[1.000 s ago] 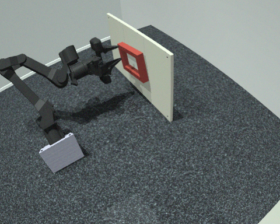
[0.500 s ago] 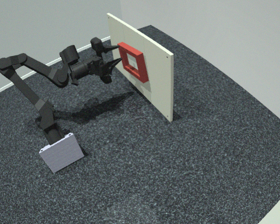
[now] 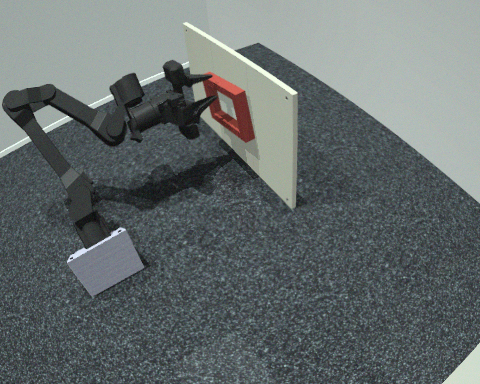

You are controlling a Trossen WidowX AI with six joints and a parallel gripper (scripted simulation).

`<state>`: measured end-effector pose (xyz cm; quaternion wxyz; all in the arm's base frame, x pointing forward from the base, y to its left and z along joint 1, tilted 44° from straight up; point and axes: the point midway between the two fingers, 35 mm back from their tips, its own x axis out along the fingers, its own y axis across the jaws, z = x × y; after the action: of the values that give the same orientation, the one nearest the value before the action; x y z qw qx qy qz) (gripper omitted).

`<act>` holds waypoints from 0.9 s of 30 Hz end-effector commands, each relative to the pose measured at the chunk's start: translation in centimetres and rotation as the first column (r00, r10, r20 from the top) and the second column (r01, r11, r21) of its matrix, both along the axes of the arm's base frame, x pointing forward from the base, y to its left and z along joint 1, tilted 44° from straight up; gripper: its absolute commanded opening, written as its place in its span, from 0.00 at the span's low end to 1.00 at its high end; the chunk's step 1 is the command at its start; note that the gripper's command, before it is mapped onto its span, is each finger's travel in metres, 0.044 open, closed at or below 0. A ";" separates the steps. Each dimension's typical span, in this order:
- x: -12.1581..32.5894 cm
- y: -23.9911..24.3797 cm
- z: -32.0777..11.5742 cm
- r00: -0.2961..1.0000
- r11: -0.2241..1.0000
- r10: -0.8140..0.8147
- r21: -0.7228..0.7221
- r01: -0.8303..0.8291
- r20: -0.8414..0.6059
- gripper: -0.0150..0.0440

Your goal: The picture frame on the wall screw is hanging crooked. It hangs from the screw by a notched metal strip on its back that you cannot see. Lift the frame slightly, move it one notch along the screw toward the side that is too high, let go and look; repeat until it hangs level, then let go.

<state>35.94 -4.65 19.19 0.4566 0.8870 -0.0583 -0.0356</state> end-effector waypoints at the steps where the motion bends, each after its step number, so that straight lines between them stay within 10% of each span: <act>1: 0.9 -0.1 -0.3 1.000 1.000 0.004 0.005 -0.004 -0.006 0.69; 27: 1.9 -0.2 -0.4 1.000 1.000 0.004 0.005 -0.004 -0.006 0.69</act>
<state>37.77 -4.91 18.97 0.4565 0.8870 -0.0581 -0.0368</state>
